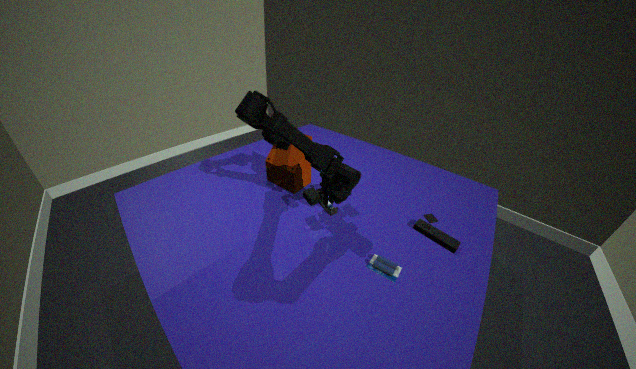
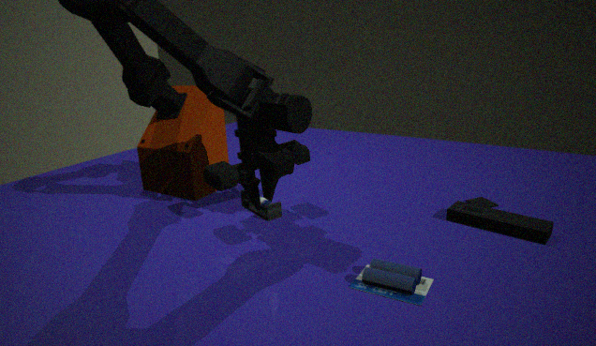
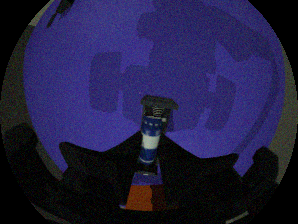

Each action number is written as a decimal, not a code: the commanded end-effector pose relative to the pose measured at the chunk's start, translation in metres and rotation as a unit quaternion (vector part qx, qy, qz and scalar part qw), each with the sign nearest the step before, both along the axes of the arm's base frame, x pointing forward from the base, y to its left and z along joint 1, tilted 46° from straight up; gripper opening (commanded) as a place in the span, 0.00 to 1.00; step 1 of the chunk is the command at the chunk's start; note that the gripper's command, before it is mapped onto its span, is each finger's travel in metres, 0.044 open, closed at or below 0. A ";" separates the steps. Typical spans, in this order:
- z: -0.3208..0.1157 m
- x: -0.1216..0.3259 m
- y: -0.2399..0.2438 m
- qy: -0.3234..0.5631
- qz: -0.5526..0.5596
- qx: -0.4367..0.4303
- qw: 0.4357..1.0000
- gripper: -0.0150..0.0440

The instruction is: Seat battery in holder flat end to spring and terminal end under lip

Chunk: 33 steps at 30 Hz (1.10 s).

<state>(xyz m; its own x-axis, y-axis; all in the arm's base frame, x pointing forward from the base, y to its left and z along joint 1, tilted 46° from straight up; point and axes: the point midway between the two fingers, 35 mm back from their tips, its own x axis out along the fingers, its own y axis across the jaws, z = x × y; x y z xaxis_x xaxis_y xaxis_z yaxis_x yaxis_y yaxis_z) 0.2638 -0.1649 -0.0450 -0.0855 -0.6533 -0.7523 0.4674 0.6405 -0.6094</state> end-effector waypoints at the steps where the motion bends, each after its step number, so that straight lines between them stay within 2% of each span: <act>1: 0.001 -0.002 -0.001 -0.005 0.000 -0.004 1.000 0.36; 33: -0.003 -0.013 0.003 -0.019 0.015 -0.014 1.000 0.36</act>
<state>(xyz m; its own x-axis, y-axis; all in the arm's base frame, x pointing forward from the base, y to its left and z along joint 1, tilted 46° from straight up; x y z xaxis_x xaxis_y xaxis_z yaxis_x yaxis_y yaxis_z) 0.2527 -0.1621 -0.0477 -0.0373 -0.6754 -0.7365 0.4758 0.6361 -0.6074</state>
